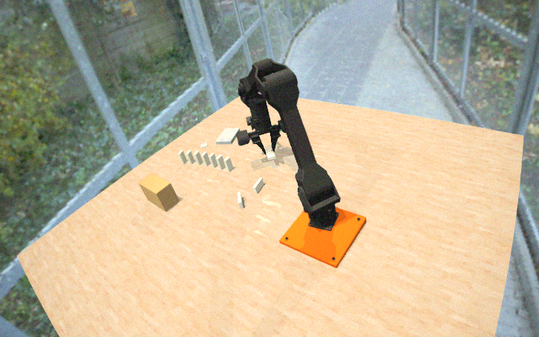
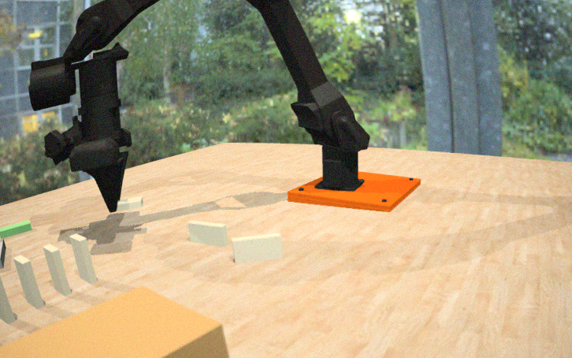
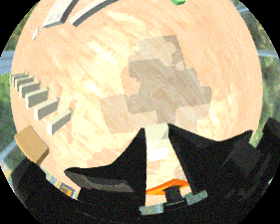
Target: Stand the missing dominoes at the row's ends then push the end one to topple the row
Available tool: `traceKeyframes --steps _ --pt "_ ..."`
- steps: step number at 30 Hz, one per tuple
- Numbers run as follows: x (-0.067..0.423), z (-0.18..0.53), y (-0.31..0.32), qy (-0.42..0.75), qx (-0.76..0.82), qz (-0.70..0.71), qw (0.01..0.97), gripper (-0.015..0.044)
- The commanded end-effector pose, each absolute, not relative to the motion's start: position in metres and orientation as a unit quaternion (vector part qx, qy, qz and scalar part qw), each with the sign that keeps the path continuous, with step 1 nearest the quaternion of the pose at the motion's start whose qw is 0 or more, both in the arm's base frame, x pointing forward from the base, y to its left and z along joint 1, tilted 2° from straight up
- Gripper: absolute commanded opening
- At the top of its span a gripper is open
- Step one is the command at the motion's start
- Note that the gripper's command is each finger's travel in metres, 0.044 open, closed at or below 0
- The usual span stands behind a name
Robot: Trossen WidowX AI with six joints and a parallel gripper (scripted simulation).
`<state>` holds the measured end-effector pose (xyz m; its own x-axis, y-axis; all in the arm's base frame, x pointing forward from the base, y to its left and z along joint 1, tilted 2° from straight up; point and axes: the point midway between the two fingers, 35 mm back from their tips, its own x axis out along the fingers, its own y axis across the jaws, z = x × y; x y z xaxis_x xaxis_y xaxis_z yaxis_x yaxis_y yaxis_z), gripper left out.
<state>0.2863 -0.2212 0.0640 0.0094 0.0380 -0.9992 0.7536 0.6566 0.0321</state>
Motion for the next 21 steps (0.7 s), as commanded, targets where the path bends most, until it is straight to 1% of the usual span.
traceKeyframes --steps 1,8,13,15,21 --pt "0.288 0.109 -0.225 0.636 0.302 -0.282 0.652 0.0107" --pt "0.284 0.179 -0.227 0.636 0.302 -0.282 0.652 0.0107" --pt "0.283 0.185 -0.228 0.638 0.297 -0.278 0.654 0.0107" --pt "0.281 0.185 -0.236 0.650 0.264 -0.246 0.668 0.0107" --pt "0.267 0.185 -0.276 0.689 0.099 -0.090 0.712 0.0107"
